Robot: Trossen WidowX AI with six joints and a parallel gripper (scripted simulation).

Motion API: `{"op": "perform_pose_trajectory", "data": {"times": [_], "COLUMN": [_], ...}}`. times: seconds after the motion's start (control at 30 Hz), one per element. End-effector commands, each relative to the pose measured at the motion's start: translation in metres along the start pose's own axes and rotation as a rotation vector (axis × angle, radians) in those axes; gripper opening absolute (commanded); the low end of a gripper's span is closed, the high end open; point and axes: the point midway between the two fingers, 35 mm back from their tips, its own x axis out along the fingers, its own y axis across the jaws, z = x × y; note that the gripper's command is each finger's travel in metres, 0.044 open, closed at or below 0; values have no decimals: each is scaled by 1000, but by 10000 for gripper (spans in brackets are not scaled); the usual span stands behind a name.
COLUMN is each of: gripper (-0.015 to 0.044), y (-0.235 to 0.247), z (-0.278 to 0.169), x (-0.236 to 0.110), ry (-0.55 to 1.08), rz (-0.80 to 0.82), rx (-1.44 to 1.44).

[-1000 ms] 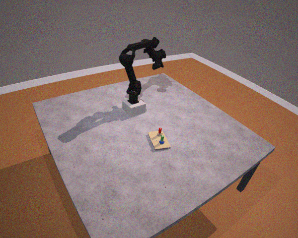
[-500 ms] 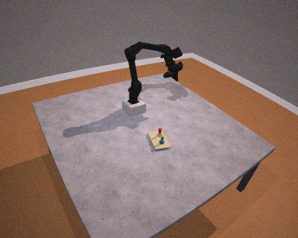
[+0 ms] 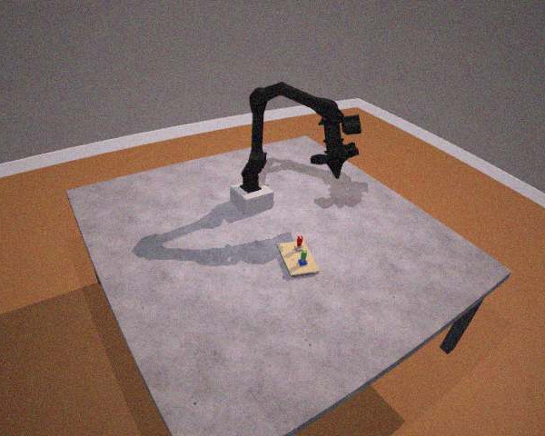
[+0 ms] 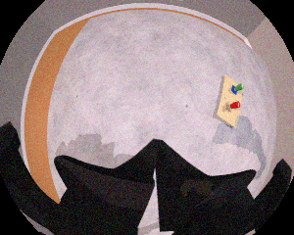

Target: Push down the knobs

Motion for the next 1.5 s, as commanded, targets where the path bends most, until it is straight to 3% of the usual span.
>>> {"op": "perform_pose_trajectory", "data": {"times": [0.0, 0.3, 0.5, 1.47], "gripper": [0, 0, 0, 0], "y": [-41, -146, -226, -231], "z": [35, 81, 89, 75], "x": [26, 72, 97, 136], "ry": [57, 214, 325, 329], "rz": [-60, -133, -133, -132], "rx": [112, 295, 410, 415]}}
